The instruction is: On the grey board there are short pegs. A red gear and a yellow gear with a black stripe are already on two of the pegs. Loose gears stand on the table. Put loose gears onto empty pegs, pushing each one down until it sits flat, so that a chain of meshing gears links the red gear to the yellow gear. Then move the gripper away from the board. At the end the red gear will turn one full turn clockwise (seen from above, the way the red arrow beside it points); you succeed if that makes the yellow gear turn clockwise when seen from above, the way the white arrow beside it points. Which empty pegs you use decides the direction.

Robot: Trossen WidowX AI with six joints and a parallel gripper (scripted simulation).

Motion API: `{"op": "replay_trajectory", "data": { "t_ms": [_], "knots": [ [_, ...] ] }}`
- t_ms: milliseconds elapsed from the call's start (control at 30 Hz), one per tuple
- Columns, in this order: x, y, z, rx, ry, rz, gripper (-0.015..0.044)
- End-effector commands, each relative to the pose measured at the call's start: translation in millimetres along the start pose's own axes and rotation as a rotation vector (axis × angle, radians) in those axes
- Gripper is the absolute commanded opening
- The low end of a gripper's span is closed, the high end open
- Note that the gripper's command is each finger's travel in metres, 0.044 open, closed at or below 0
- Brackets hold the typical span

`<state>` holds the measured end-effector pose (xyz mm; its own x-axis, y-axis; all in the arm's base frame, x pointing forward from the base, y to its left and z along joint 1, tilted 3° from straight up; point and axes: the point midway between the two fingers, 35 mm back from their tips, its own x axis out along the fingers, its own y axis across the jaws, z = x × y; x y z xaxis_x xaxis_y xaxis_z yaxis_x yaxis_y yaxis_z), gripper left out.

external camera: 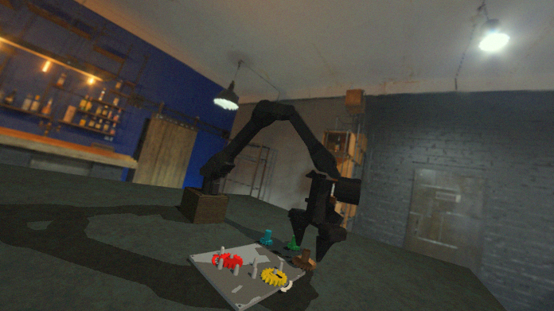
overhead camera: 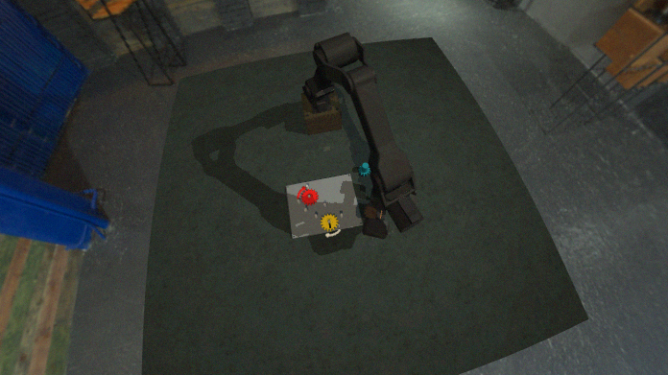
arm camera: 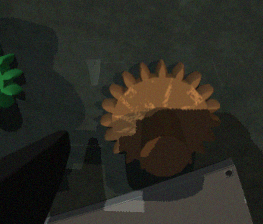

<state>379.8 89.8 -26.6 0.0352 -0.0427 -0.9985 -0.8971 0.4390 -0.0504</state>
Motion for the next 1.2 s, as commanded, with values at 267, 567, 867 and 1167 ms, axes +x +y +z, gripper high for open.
{"op": "replay_trajectory", "data": {
  "t_ms": [267, 567, 867, 1167],
  "knots": [
    [4, 2, -2, -0.006, 0.010, 0.005, 0.0361],
    [4, 2, -2, -0.006, 0.010, 0.005, 0.0125],
    [4, 2, -2, -0.006, 0.010, 0.005, 0.0026],
    [-7, -2, 2, -0.035, -0.021, -0.025, 0.0000]
  ]
}}
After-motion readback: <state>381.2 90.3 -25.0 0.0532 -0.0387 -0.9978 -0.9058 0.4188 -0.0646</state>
